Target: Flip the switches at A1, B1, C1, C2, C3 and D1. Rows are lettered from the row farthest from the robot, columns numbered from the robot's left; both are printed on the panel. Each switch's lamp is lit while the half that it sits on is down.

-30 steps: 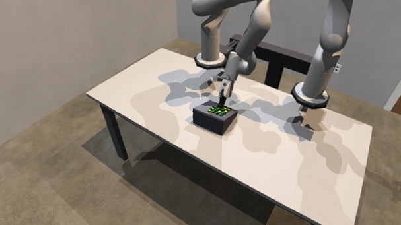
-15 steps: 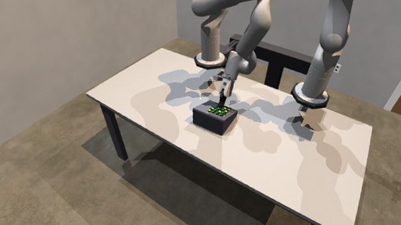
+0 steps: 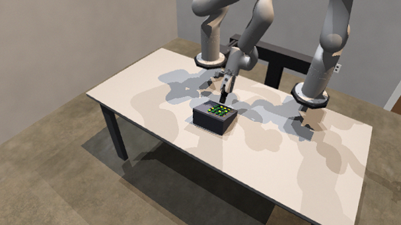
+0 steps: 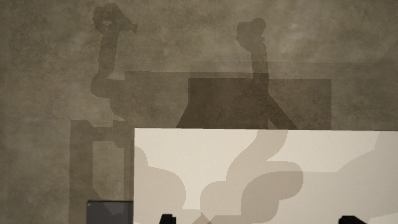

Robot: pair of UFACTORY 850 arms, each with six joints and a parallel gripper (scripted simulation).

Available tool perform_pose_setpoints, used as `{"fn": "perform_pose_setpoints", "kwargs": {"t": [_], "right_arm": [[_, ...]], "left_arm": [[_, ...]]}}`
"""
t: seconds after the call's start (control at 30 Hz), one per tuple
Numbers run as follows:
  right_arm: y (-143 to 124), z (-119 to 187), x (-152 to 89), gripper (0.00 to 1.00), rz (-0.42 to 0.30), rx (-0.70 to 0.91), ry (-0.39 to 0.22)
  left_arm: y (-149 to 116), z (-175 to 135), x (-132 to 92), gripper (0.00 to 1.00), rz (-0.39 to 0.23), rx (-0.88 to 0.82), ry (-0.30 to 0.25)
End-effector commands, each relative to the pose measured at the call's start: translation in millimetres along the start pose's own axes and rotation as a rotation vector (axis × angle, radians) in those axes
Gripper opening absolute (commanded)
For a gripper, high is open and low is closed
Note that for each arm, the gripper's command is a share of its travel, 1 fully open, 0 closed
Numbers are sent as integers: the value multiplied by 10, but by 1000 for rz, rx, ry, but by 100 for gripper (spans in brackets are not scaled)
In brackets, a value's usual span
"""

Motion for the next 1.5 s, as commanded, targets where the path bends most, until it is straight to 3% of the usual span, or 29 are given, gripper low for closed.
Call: {"fn": "perform_pose_setpoints", "kwargs": {"t": [0.0, 0.27, 0.4, 0.53, 1.47], "right_arm": [[-4, -2, -4, 0, -1, 0, 0], [-33, 31, -8, 0, -1, 0, 0], [-313, 367, -56, 0, -2, 1, -1], [-398, 471, -73, 0, -2, 2, -2], [-419, 472, -67, 0, -1, 0, 0]], "left_arm": [[3, -1, -7, 100, 2, 0, 0], [3, -1, -7, 100, 2, 0, 0], [3, -1, -7, 100, 2, 0, 0], [3, -1, -7, 100, 2, 0, 0], [3, -1, -7, 100, 2, 0, 0]]}}
Point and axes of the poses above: on each arm, the point where the finger pads meet when closed, its own x axis out along the fingers, its own z axis across the jaws, y = z × x, the point moved 3 cm from there along -x, back along the fingers, and after that the axes turned 10 degrees about x, right-handed, at the moved point
